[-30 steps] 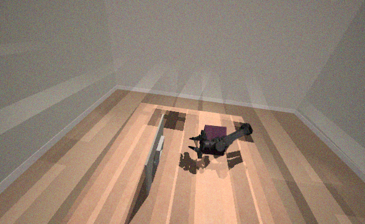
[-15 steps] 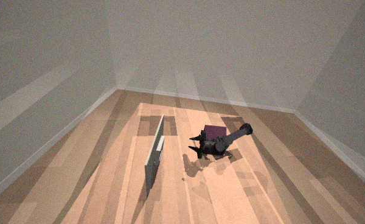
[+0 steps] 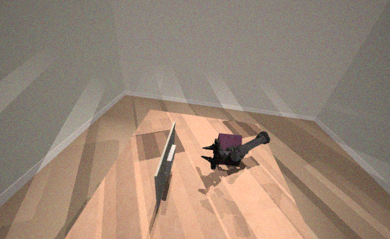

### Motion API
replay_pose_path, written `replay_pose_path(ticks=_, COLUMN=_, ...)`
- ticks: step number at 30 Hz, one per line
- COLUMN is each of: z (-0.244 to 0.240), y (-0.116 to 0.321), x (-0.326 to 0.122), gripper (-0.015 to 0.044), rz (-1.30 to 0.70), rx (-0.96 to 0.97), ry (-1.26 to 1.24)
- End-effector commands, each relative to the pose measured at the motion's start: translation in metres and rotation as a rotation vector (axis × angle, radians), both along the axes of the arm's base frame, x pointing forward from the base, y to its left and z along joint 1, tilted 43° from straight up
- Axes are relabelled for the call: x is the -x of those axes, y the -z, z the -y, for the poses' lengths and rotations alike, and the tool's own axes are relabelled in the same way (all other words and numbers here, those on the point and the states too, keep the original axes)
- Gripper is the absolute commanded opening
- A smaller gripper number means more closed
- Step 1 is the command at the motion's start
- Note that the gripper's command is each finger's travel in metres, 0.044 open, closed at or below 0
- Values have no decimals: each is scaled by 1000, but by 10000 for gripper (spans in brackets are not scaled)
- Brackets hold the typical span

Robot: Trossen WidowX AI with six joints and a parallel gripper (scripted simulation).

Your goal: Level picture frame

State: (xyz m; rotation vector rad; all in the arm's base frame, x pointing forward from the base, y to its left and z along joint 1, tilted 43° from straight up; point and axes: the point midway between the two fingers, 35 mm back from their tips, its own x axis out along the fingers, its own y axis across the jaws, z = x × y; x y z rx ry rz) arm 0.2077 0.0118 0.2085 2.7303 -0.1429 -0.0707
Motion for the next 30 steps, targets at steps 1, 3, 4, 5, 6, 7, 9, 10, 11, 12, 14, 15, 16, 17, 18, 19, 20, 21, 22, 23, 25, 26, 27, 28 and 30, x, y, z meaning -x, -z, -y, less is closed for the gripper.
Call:
replay_pose_path(ticks=1, z=0, y=0, x=0, gripper=260, rz=-1, rx=-3, ry=3)
replay_pose_path(ticks=3, z=0, y=0, x=0, gripper=260, rz=-1, rx=-3, ry=3)
replay_pose_path(ticks=4, z=0, y=0, x=0, gripper=260, rz=-1, rx=-3, ry=3)
replay_pose_path(ticks=5, z=0, y=0, x=0, gripper=260, rz=-1, rx=-3, ry=3)
replay_pose_path(ticks=6, z=0, y=0, x=0, gripper=260, rz=-1, rx=-3, ry=3)
replay_pose_path(ticks=7, z=0, y=0, x=0, gripper=260, rz=-1, rx=-3, ry=3)
replay_pose_path(ticks=9, z=0, y=0, x=0, gripper=260, rz=-1, rx=-3, ry=3)
replay_pose_path(ticks=10, z=0, y=0, x=0, gripper=260, rz=-1, rx=-3, ry=3)
replay_pose_path(ticks=11, z=0, y=0, x=-1, gripper=260, rz=0, rx=3, ry=0)
replay_pose_path(ticks=12, z=-1, y=-1, x=-3, gripper=260, rz=-1, rx=10, ry=0)
replay_pose_path(ticks=14, z=-5, y=-2, x=-12, gripper=260, rz=-4, rx=40, ry=-1)
replay_pose_path(ticks=15, z=-7, y=-2, x=-17, gripper=260, rz=-6, rx=56, ry=-1)
replay_pose_path(ticks=16, z=-9, y=-2, x=-22, gripper=260, rz=-7, rx=73, ry=-1)
replay_pose_path(ticks=17, z=-10, y=-2, x=-27, gripper=260, rz=-9, rx=89, ry=-1)
replay_pose_path(ticks=18, z=-12, y=-2, x=-33, gripper=260, rz=-11, rx=105, ry=-2)
replay_pose_path(ticks=19, z=-14, y=-1, x=-38, gripper=260, rz=-12, rx=122, ry=-2)
replay_pose_path(ticks=20, z=-15, y=0, x=-43, gripper=260, rz=-14, rx=138, ry=-2)
replay_pose_path(ticks=21, z=-17, y=1, x=-48, gripper=260, rz=-16, rx=155, ry=-2)
replay_pose_path(ticks=22, z=-18, y=3, x=-53, gripper=260, rz=-17, rx=171, ry=-3)
replay_pose_path(ticks=23, z=-20, y=5, x=-58, gripper=260, rz=-19, rx=188, ry=-3)
replay_pose_path(ticks=25, z=-22, y=9, x=-67, gripper=260, rz=-23, rx=221, ry=-3)
replay_pose_path(ticks=26, z=-23, y=11, x=-72, gripper=260, rz=-25, rx=237, ry=-4)
replay_pose_path(ticks=27, z=-24, y=14, x=-76, gripper=260, rz=-26, rx=250, ry=-4)
replay_pose_path(ticks=28, z=-24, y=15, x=-78, gripper=260, rz=-27, rx=258, ry=-4)
replay_pose_path(ticks=30, z=-25, y=15, x=-79, gripper=260, rz=-27, rx=261, ry=-4)
